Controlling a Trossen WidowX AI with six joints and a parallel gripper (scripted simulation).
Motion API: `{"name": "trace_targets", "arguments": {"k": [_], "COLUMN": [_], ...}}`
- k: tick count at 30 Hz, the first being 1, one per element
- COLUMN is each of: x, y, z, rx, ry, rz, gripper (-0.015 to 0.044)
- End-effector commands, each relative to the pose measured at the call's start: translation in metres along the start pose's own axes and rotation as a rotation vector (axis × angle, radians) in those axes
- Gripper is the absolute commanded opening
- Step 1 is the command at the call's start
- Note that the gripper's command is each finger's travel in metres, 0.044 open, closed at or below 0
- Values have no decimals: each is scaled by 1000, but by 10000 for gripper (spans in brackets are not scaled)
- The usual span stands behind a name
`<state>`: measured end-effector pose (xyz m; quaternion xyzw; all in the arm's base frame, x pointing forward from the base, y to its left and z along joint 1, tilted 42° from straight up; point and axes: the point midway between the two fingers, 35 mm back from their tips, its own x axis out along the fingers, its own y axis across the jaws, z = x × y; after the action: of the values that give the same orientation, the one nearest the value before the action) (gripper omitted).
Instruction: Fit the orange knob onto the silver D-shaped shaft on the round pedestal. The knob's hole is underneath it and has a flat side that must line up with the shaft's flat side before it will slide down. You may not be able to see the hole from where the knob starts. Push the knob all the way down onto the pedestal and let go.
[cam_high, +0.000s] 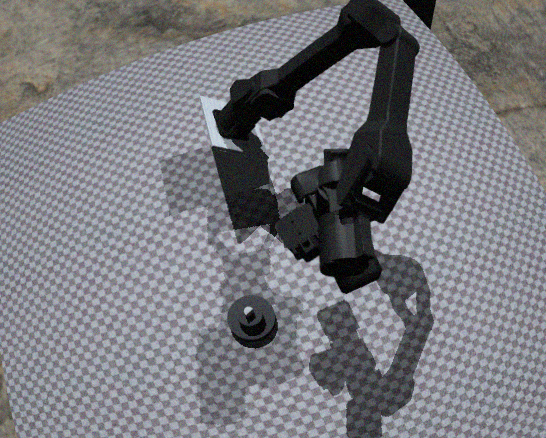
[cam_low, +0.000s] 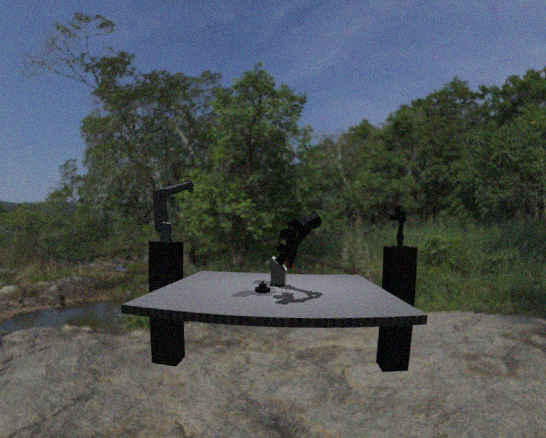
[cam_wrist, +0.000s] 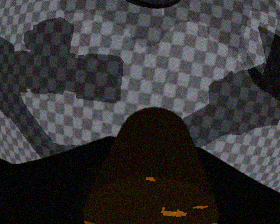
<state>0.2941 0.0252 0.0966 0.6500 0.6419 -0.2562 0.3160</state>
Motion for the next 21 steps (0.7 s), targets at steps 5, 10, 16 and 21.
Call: {"name": "trace_targets", "arguments": {"k": [5,10,16,21], "x": [3,7,12,17], "y": [7,10,14,16], "z": [22,35,53,68], "rx": [-7,-12,-12,-11], "ry": [-8,-10,-11,-12], "rz": [6,6,6,6], "gripper": [0,0,0,0]}}
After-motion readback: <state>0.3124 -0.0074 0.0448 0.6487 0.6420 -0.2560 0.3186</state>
